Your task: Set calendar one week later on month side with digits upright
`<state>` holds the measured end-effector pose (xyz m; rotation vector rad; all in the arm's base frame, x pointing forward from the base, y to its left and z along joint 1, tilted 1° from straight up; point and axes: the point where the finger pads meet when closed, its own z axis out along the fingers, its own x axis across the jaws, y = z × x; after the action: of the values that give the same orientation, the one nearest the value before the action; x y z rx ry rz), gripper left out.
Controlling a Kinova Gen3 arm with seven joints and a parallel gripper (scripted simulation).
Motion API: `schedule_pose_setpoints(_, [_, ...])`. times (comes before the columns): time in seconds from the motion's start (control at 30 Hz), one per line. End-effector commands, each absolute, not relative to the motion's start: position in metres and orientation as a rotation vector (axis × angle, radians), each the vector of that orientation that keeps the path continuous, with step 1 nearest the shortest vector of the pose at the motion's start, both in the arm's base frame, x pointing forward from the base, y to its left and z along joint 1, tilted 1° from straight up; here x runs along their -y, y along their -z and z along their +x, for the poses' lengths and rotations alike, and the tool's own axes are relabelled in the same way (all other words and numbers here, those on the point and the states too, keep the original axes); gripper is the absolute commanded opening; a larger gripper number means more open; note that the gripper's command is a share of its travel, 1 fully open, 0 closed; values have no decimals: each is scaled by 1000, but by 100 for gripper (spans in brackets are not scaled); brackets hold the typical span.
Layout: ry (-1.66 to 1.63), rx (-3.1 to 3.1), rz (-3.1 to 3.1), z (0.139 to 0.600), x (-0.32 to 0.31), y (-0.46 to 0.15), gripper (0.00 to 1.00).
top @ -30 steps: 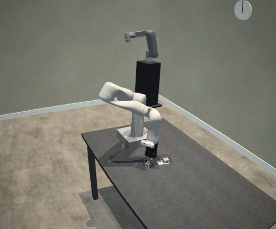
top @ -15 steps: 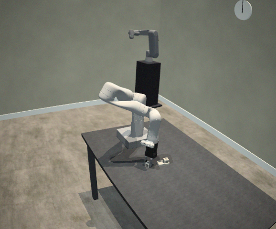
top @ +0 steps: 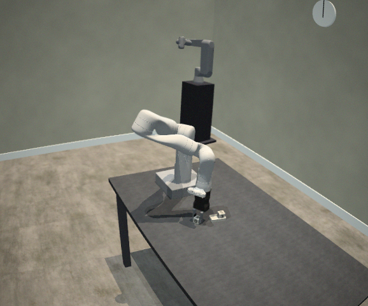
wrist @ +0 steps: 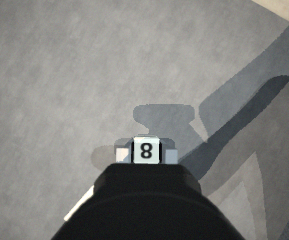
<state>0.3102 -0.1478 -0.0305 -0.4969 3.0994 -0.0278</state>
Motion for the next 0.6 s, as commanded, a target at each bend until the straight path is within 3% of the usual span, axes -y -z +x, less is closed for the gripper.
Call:
schedule_pose_setpoints(0.0, [29,-3098,-497,311,148,30,60])
schedule_pose_setpoints(0.57, [29,-3098,-497,310,147,-5,60])
